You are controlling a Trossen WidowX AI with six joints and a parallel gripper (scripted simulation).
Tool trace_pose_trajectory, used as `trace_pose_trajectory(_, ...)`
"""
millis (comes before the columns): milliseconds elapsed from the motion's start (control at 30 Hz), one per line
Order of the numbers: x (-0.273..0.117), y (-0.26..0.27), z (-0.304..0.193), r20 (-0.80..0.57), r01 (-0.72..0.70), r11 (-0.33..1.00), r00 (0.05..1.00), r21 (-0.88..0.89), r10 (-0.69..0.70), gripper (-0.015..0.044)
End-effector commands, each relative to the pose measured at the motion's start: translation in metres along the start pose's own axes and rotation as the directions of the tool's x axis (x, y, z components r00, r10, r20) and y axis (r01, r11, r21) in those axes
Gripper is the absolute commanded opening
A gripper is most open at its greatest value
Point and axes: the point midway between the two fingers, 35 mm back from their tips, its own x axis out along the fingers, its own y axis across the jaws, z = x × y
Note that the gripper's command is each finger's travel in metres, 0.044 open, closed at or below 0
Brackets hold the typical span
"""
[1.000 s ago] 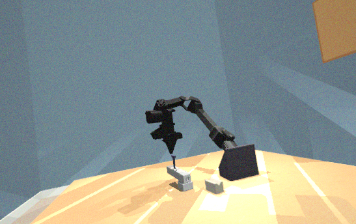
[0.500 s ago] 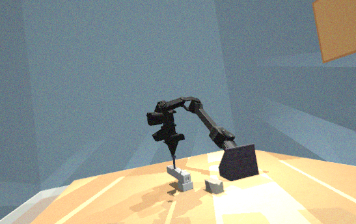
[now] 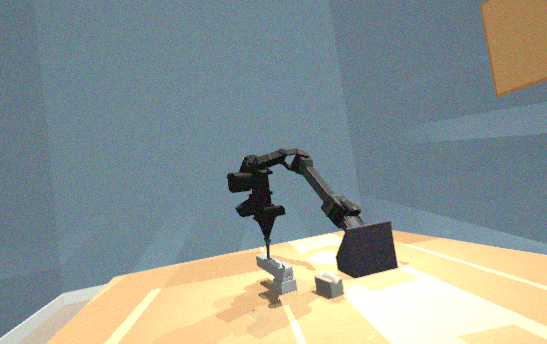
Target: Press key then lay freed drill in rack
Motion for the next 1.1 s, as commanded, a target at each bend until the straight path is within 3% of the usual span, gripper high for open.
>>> trace_pose_trajectory(0,0.0022,-0.0031,-0.005,-0.011,0.007,1.0,1.0,-0.004,-0.007,0.0)
trace_pose_trajectory(1067,0.0086,-0.0008,-0.003,-0.01,0.007,1.0,1.0,-0.004,-0.007,0.0)
